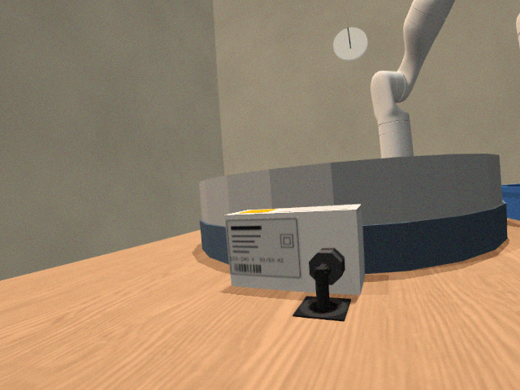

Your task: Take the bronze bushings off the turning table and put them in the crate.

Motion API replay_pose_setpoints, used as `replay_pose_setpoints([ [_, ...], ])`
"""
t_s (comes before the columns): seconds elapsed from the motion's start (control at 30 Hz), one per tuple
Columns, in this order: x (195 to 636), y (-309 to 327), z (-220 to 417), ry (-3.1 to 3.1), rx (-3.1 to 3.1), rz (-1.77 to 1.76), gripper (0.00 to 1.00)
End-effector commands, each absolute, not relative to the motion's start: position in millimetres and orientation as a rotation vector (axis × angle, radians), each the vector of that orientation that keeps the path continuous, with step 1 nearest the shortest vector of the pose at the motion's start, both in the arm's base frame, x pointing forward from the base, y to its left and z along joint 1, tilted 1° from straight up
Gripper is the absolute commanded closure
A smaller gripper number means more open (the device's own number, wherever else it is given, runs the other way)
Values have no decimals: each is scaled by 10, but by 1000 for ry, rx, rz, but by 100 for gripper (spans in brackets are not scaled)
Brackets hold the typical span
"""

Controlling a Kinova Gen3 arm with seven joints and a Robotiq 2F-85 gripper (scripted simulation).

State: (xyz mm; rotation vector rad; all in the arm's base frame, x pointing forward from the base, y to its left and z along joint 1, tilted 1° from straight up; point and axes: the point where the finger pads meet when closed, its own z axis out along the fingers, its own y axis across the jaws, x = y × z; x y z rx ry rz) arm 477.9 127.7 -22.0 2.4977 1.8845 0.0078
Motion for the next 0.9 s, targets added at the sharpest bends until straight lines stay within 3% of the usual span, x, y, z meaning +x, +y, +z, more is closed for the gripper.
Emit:
replay_pose_setpoints([
  [0.0,4783,1274,-217,1884,2498,9,100],
  [0.73,4784,1275,-250,1883,2498,8,100],
  [0.77,4784,1275,-249,1883,2498,8,84],
  [0.87,4784,1275,-249,1883,2498,8,84],
])
